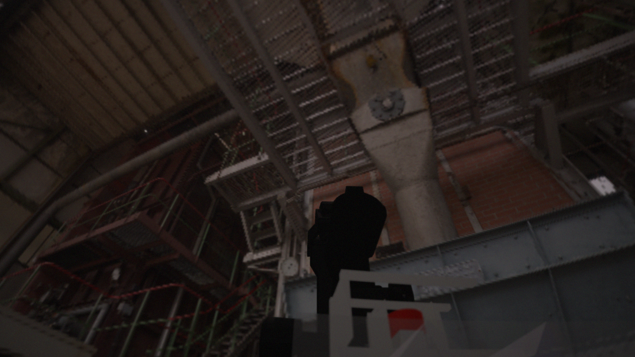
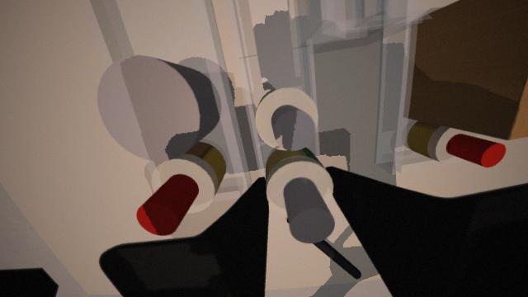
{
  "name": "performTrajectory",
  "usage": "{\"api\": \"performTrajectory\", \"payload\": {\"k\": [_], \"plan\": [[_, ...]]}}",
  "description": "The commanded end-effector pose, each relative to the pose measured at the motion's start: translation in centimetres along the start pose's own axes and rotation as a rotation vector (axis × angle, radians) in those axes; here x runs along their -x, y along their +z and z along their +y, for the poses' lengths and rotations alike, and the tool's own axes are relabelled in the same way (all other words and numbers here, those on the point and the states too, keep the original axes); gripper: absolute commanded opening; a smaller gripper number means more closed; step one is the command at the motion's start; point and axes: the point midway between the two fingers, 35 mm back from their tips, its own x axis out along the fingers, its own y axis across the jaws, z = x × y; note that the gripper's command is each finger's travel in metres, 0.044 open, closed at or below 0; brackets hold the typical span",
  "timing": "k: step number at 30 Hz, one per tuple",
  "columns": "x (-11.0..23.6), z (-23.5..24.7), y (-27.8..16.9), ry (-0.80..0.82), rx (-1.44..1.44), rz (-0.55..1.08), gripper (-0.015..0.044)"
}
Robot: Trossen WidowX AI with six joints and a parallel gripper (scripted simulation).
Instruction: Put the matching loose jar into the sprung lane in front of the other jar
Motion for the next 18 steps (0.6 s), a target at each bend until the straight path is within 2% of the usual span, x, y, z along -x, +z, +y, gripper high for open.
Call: {"api": "performTrajectory", "payload": {"k": [1,18], "plan": [[0.05,0.03,0.63,0.002,-0.005,-0.018,0.0000],[0.20,0.02,0.85,0.002,-0.005,-0.018,0.0000]]}}
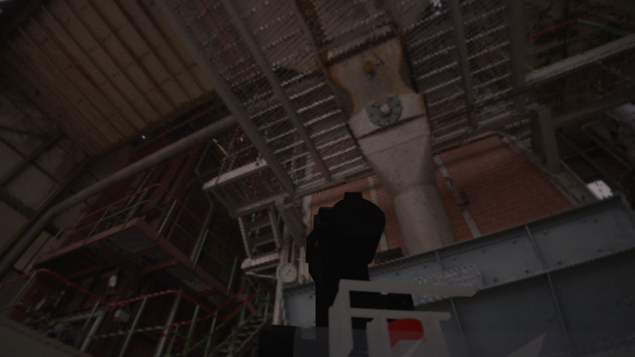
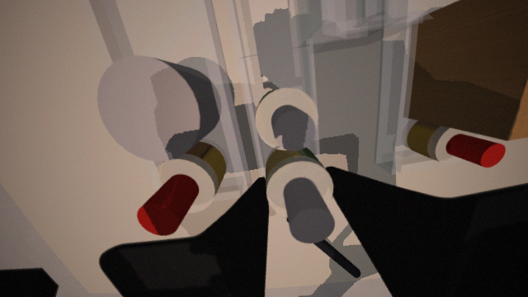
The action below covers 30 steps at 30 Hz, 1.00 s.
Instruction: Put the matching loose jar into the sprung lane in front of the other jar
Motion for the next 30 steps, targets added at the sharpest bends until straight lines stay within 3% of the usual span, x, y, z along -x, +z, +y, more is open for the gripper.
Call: {"api": "performTrajectory", "payload": {"k": [1,30], "plan": [[0.15,0.03,0.81,0.001,-0.005,-0.024,0.0000],[-0.14,0.02,1.04,0.001,-0.005,-0.024,0.0000]]}}
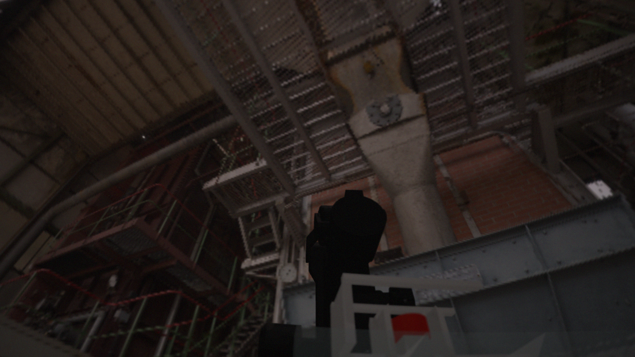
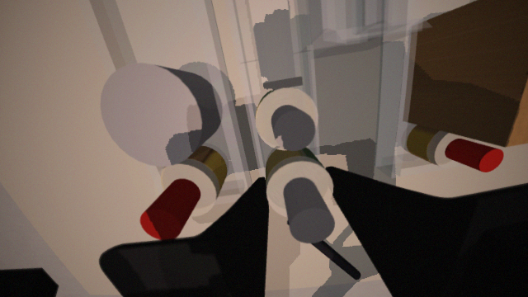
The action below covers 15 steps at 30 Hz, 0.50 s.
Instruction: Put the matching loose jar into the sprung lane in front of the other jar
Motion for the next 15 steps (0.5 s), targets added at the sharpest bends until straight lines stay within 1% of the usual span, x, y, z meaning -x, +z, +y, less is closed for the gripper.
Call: {"api": "performTrajectory", "payload": {"k": [1,15], "plan": [[-0.17,0.02,0.70,0.001,-0.005,-0.022,0.0000],[-0.71,0.02,0.70,0.001,-0.005,-0.022,0.0000]]}}
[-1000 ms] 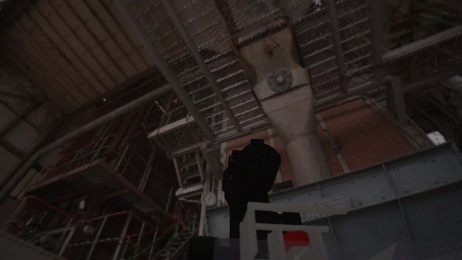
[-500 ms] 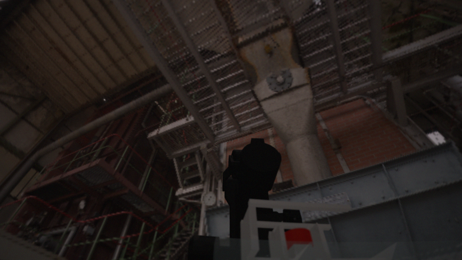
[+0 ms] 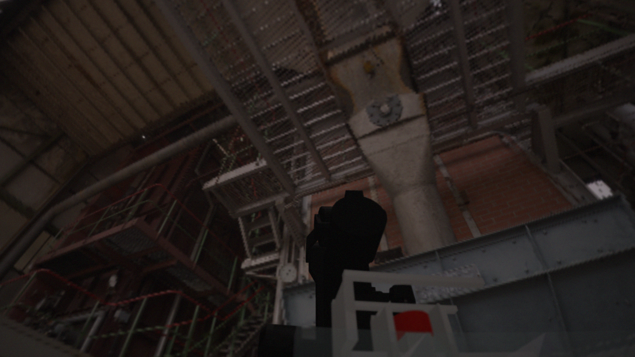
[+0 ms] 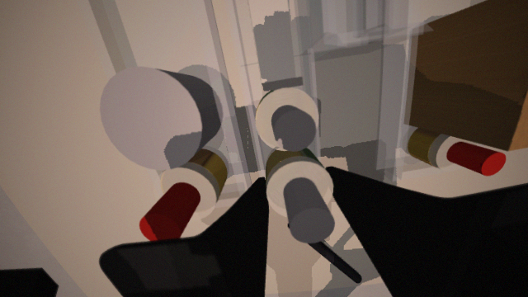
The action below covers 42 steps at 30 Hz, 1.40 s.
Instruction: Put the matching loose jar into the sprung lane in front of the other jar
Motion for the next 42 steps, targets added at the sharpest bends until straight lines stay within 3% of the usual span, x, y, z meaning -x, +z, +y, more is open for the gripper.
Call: {"api": "performTrajectory", "payload": {"k": [1,42], "plan": [[-0.6,0.0,0.5,0.002,-0.005,-0.015,0.0000],[-1.9,0.0,0.3,0.002,-0.005,-0.015,0.0000]]}}
